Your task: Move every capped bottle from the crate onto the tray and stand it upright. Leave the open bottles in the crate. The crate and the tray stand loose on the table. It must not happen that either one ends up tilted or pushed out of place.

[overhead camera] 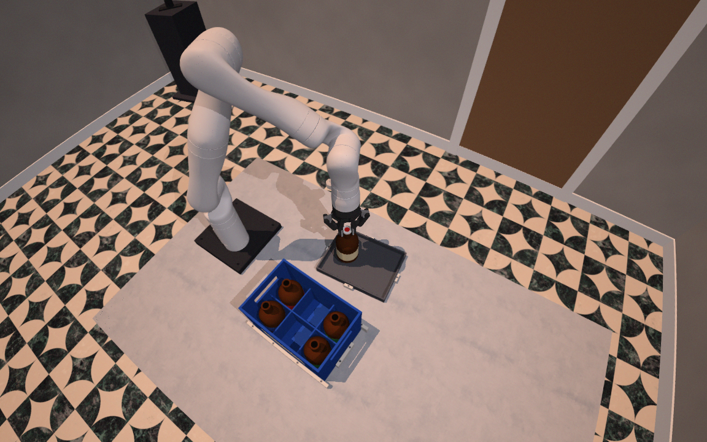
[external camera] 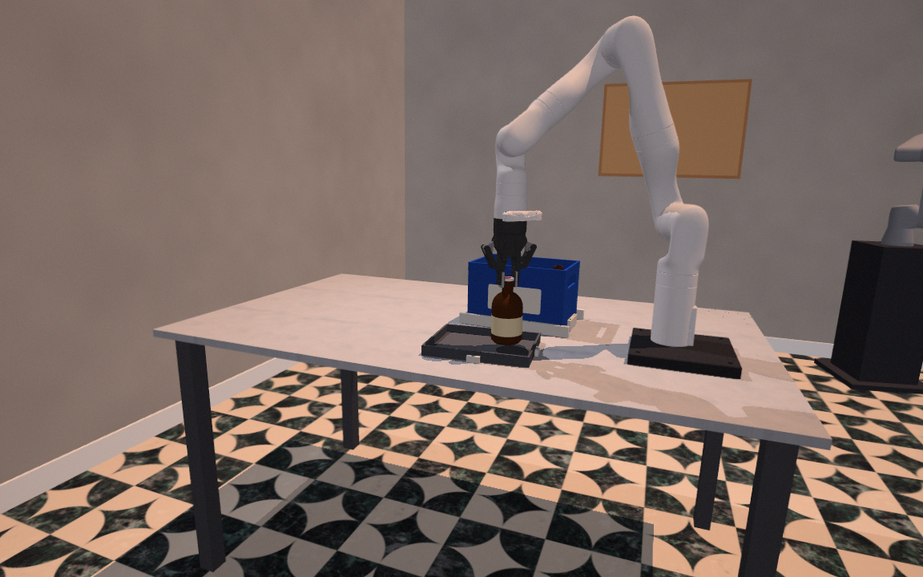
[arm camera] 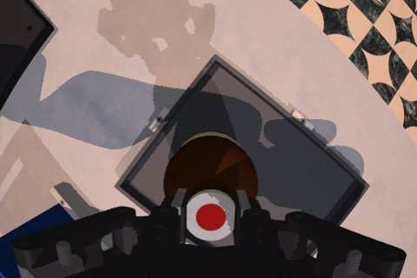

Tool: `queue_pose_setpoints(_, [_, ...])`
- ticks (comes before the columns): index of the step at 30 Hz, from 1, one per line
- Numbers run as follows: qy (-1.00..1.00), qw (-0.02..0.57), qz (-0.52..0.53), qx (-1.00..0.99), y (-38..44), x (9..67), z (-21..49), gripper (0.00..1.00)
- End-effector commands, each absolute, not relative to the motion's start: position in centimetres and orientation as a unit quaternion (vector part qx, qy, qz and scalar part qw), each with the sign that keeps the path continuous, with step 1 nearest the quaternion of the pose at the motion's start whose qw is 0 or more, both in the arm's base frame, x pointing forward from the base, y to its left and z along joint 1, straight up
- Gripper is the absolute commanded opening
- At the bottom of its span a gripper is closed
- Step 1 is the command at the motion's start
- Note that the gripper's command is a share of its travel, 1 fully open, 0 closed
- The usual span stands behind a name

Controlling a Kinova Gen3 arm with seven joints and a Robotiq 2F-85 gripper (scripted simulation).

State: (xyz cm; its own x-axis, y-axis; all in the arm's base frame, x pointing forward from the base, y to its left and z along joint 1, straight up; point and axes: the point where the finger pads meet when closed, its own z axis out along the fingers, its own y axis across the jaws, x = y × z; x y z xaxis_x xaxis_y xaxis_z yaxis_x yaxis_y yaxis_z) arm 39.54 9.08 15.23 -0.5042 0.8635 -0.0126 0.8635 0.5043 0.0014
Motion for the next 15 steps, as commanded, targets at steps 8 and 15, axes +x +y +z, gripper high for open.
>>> queue_pose_setpoints(8, [0.868, 0.004, -0.001, 0.496, 9.18, 39.52, 14.83, 0.0])
queue_pose_setpoints(15, [0.867, 0.006, -0.002, 0.498, 9.11, 39.59, 14.87, 0.0])
